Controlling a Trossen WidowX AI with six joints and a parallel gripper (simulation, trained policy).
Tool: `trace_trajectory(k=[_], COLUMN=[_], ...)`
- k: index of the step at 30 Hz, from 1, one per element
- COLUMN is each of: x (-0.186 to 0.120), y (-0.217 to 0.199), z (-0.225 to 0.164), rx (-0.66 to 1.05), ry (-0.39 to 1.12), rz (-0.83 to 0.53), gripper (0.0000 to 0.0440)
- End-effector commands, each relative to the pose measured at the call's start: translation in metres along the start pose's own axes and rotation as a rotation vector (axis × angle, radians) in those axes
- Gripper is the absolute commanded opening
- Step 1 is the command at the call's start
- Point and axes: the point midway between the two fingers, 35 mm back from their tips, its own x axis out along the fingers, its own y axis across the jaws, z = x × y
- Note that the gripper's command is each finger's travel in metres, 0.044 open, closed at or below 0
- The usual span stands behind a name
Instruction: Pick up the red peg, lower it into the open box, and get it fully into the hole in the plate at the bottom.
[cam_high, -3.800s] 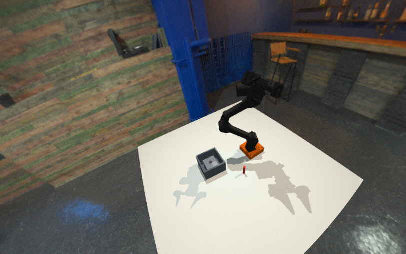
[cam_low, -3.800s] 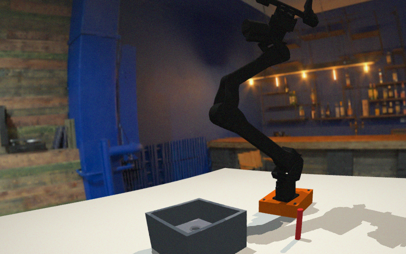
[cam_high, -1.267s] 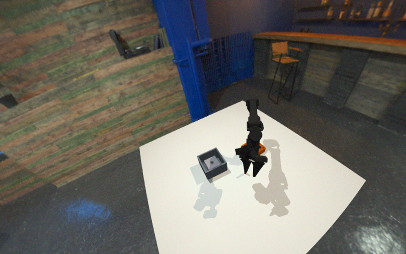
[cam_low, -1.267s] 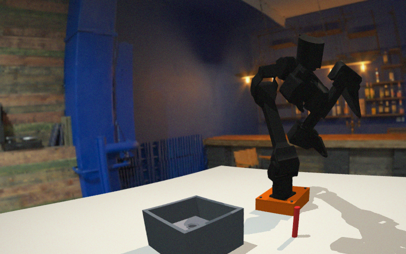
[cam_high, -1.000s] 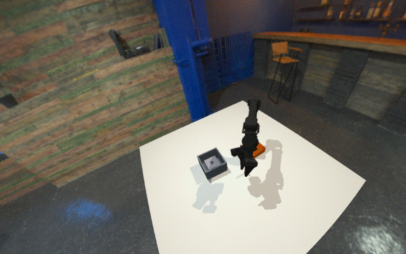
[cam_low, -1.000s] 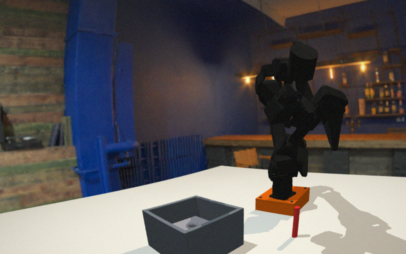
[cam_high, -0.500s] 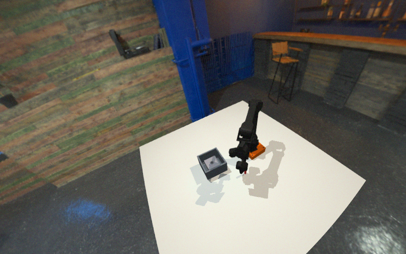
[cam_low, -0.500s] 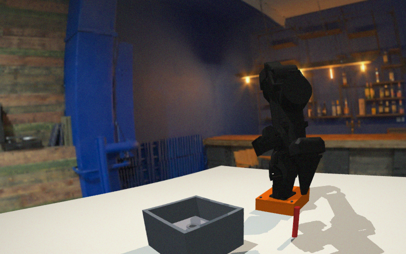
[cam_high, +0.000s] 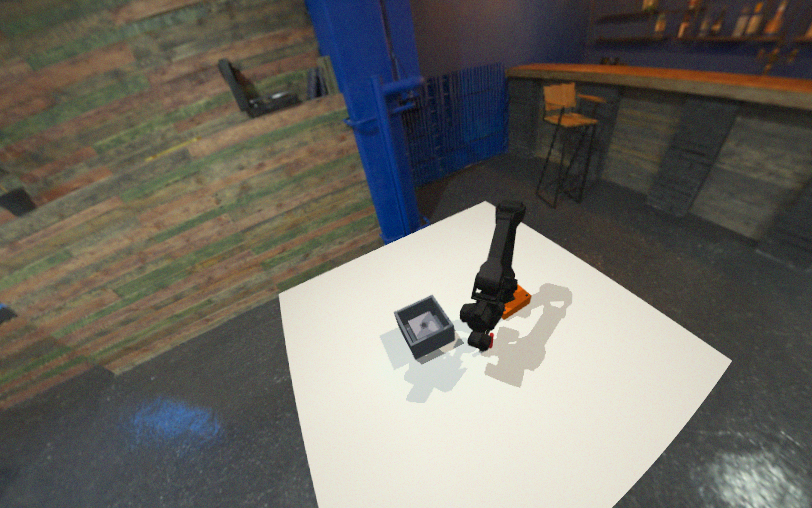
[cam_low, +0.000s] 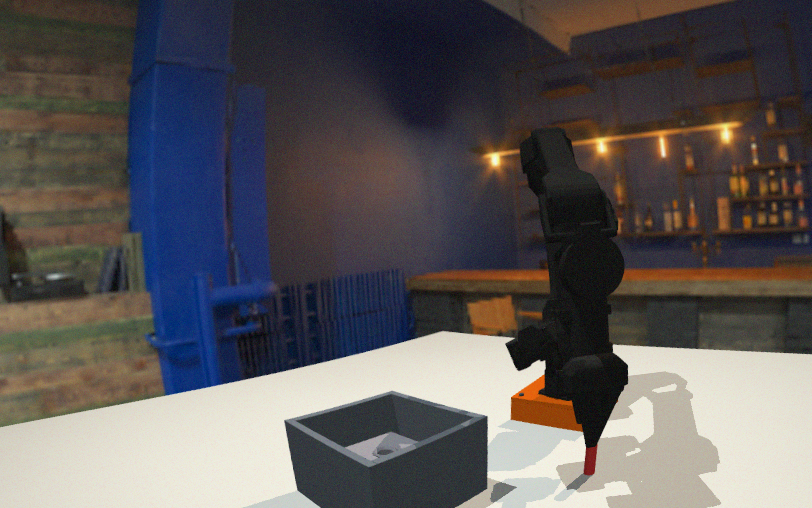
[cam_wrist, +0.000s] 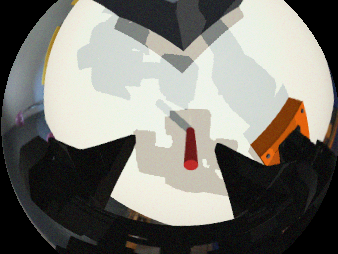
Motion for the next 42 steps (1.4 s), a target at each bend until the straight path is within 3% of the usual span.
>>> trace_trajectory(k=[1, 6, 8, 24, 42], x=[0.014, 0.032, 0.037, 0.041, -0.019], y=[-0.005, -0.009, -0.012, -0.021, 0.006], z=[-0.001, -0.003, -0.003, -0.005, 0.025], rx=[0.036, 0.085, 0.107, 0.170, 0.022], ry=[0.010, 0.020, 0.026, 0.118, -0.019], rz=[-0.007, -0.002, -0.006, -0.060, 0.061], gripper=[0.0440, 0.0434, 0.0405, 0.0003, 0.0008])
